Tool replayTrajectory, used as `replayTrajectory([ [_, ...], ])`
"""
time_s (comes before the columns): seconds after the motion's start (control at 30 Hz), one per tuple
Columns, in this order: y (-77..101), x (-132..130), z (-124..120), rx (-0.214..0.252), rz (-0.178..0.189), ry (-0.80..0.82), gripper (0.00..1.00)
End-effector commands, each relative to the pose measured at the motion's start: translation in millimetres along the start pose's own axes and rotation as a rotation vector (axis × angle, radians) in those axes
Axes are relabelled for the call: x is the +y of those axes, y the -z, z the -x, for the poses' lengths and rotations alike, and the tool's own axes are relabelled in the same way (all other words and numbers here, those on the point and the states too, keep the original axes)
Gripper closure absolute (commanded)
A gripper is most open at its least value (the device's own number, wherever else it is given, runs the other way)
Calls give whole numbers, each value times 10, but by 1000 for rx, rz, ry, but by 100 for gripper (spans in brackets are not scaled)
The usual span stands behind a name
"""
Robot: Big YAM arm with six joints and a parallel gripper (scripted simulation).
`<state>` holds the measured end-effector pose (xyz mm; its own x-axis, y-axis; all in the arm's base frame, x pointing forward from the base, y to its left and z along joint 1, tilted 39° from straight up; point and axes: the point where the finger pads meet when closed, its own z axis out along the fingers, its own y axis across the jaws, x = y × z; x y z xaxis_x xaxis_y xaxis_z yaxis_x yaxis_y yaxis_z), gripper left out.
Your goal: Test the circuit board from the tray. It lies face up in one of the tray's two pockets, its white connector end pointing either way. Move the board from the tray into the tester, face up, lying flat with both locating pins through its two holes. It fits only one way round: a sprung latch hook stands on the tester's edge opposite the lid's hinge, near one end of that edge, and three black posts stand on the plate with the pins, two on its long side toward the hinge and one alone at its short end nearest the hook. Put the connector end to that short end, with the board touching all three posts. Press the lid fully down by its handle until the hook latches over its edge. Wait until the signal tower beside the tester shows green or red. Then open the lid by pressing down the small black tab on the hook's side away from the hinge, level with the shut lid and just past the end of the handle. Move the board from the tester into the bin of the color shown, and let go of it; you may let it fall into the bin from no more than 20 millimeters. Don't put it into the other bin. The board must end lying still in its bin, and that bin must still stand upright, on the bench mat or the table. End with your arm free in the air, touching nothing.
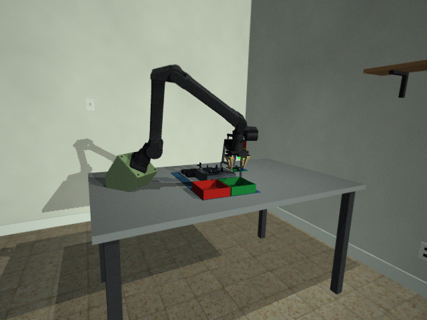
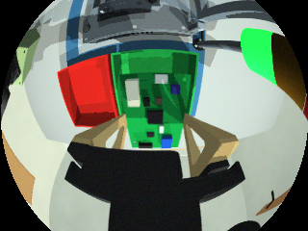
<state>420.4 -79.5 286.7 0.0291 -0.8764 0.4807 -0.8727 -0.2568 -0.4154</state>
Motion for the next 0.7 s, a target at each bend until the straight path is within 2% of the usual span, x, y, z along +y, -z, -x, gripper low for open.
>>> replayTrajectory([
  [0.0, 27, -166, -71, 5, -25, -2, 28],
  [0.13, 5, -151, -71, 6, -23, -2, 28],
  [0.3, -129, -21, -12, -1, 6, 6, 28],
  [0.57, -292, -18, -8, -2, 6, 6, 28],
  [0.67, -286, -71, -43, 3, -5, 2, 28],
])
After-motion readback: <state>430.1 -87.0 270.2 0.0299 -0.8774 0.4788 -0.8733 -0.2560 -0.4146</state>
